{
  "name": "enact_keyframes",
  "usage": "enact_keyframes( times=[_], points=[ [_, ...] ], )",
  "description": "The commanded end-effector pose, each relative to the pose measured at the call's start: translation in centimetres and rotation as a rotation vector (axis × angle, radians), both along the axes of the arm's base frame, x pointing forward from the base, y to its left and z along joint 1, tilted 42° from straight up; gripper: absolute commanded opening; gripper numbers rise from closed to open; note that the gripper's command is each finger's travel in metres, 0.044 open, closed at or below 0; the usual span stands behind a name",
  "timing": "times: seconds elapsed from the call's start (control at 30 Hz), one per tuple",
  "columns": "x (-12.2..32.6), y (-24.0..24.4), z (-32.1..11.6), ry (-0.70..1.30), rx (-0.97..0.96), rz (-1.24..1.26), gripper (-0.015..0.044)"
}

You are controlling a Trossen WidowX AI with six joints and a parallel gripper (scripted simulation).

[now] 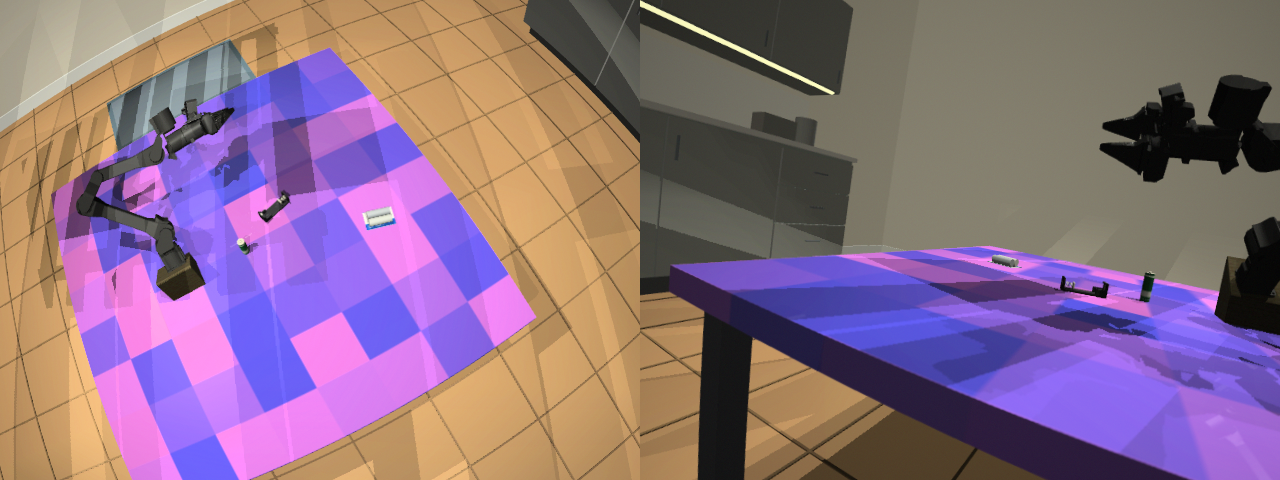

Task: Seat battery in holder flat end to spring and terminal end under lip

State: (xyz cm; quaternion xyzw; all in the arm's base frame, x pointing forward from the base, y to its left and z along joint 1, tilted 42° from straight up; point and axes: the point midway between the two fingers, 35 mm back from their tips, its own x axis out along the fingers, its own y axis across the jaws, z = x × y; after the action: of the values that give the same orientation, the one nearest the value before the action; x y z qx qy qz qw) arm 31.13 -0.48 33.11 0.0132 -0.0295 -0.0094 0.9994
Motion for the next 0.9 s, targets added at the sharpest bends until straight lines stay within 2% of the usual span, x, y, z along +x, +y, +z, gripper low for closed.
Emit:
enact_keyframes(
  times=[0.0, 0.07, 0.2, 0.33, 0.47, 0.6, 0.67, 0.87],
  points=[
    [0.2, -0.1, -0.4, 0.018, -0.003, 0.000, 0.0374],
    [1.4, -0.9, -3.4, 0.158, -0.018, -0.001, 0.0321],
    [2.4, -3.5, -12.7, 0.582, 0.014, 0.019, 0.0216],
    [-0.1, -5.4, -20.4, 0.971, 0.163, 0.069, 0.0111],
    [-4.3, -5.9, -25.3, 1.297, 0.427, 0.143, 0.0006],
    [-8.3, -5.4, -27.0, 1.532, 0.793, 0.231, 0.0000],
    [-9.3, -5.2, -26.9, 1.585, 0.930, 0.261, 0.0000],
    [-9.4, -5.2, -26.9, 1.591, 0.948, 0.264, 0.0000]
  ],
)
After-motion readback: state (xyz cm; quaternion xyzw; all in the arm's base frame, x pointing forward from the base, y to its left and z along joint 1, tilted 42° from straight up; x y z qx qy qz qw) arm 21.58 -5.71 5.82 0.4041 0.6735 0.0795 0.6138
